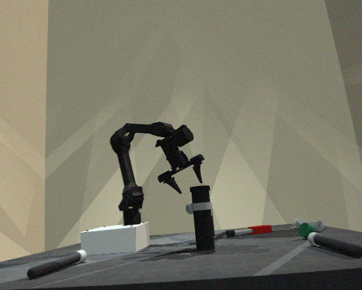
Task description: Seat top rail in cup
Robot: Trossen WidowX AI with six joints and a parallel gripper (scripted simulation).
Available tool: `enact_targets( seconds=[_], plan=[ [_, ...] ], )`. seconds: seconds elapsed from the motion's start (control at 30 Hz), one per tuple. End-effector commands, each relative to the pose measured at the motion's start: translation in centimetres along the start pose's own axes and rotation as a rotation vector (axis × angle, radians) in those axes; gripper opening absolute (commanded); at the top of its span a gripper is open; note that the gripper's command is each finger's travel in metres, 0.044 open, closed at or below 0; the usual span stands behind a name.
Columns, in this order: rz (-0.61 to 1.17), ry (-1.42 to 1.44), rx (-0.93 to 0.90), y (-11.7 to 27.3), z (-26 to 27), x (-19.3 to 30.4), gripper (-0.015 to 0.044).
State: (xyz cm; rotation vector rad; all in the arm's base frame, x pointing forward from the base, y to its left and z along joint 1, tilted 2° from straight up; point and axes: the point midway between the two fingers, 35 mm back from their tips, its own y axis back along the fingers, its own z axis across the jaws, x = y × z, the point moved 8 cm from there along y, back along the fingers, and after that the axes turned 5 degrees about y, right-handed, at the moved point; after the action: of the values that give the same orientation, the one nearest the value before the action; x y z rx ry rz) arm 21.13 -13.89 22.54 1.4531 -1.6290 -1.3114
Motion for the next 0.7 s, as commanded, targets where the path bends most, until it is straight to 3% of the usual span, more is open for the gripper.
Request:
enact_targets(
  seconds=[0.0,0.13,0.67],
  plan=[
    [-0.06,0.572,0.081,1.88,1.66,5.19,0.044],
    [-0.055,0.723,0.09,1.94,1.75,5.36,0.044],
    [-0.055,0.723,0.09,1.94,1.75,5.36,0.044]
  ],
)
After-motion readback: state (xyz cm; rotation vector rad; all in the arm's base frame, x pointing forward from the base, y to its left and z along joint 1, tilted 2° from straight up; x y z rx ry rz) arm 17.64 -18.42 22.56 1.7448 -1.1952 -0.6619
